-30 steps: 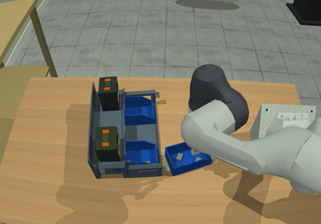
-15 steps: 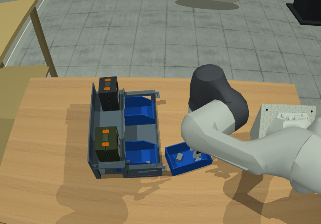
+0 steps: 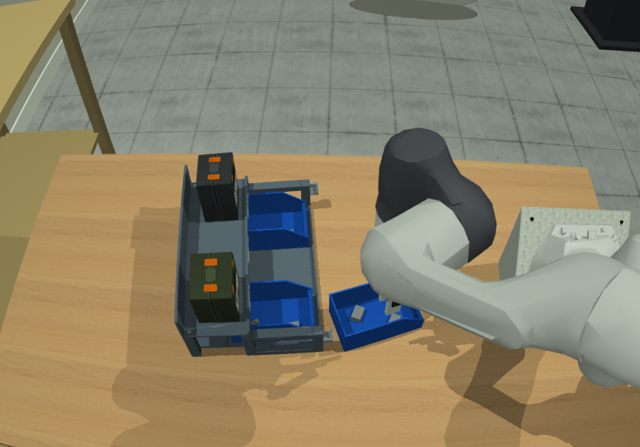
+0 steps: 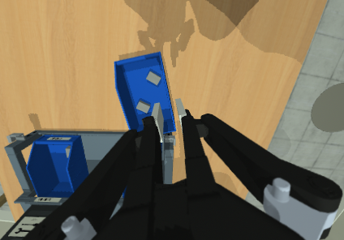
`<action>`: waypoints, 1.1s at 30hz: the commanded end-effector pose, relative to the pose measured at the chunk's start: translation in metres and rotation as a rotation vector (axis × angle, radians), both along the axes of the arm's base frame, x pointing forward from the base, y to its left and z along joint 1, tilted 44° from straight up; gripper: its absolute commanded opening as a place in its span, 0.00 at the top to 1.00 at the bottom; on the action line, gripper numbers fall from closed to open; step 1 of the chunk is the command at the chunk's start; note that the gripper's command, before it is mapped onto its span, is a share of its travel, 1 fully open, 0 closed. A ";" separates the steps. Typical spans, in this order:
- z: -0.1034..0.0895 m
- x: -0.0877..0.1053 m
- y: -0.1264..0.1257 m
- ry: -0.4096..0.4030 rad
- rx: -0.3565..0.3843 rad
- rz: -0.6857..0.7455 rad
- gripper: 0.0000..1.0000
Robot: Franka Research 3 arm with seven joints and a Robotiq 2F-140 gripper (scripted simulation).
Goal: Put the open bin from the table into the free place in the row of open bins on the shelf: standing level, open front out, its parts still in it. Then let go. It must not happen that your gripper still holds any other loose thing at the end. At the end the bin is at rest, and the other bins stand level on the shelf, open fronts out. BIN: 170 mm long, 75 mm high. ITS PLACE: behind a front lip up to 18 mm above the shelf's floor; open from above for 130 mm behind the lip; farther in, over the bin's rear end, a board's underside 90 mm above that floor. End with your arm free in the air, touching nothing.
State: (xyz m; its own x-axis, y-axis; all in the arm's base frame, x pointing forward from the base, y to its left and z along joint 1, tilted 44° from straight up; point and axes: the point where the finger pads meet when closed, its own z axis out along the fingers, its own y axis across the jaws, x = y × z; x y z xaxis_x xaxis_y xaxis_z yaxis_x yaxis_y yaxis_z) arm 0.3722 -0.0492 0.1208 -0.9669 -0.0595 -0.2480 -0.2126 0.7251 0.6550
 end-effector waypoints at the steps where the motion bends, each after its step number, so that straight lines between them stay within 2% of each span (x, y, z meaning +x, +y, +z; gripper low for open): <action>1: 0.000 0.001 0.000 0.002 -0.001 -0.007 0.85; 17: -0.002 0.001 0.002 0.002 0.000 -0.007 0.85; 33: -0.017 0.004 0.016 0.002 0.000 -0.007 0.85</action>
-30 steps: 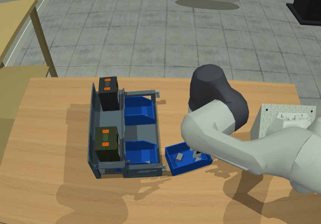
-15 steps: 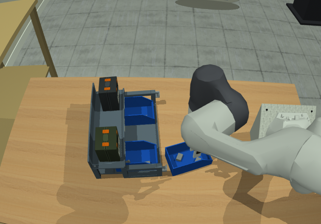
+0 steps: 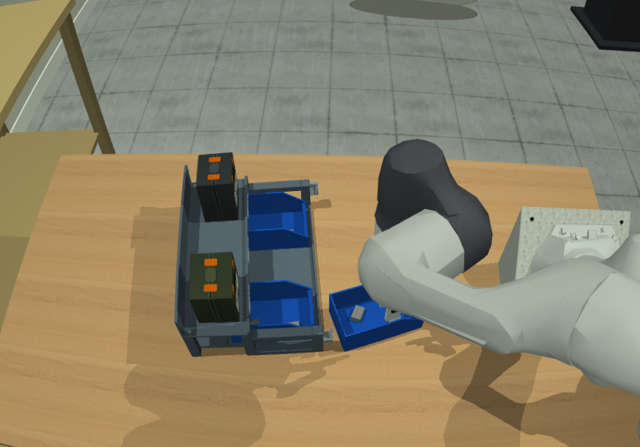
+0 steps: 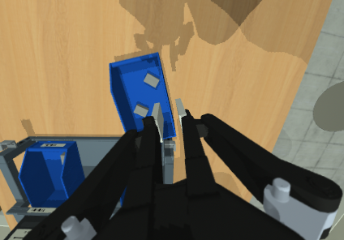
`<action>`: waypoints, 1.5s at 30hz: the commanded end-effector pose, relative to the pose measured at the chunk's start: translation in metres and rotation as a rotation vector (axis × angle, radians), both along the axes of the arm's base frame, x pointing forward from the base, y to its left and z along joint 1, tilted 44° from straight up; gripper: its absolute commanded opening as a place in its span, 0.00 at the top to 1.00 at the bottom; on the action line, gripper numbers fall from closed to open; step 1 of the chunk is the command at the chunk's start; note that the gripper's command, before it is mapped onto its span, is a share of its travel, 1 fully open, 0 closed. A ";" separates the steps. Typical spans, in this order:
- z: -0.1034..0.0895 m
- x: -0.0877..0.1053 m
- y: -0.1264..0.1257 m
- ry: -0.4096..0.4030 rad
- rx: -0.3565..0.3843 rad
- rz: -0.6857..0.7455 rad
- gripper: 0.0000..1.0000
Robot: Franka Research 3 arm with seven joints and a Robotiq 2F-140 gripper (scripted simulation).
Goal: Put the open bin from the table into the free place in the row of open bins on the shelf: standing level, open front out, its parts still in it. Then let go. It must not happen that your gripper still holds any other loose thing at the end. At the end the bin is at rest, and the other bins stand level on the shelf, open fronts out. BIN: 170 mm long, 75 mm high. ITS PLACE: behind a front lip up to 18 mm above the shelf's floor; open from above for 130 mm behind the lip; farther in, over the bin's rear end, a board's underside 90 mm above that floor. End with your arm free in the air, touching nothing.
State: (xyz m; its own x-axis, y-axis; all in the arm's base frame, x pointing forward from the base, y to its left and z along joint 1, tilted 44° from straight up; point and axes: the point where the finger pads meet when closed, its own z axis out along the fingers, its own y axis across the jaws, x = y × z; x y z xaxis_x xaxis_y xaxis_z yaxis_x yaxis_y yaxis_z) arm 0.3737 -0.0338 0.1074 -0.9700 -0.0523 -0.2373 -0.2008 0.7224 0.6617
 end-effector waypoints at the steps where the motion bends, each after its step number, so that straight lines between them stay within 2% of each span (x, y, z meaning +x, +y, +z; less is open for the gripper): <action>1: -0.005 0.003 0.002 -0.009 -0.007 -0.001 0.85; 15: -0.025 0.007 0.022 -0.009 -0.007 -0.001 0.85; 24: -0.032 0.008 0.028 -0.009 -0.007 -0.001 0.85; 45: -0.036 0.009 0.032 -0.009 -0.007 -0.001 0.85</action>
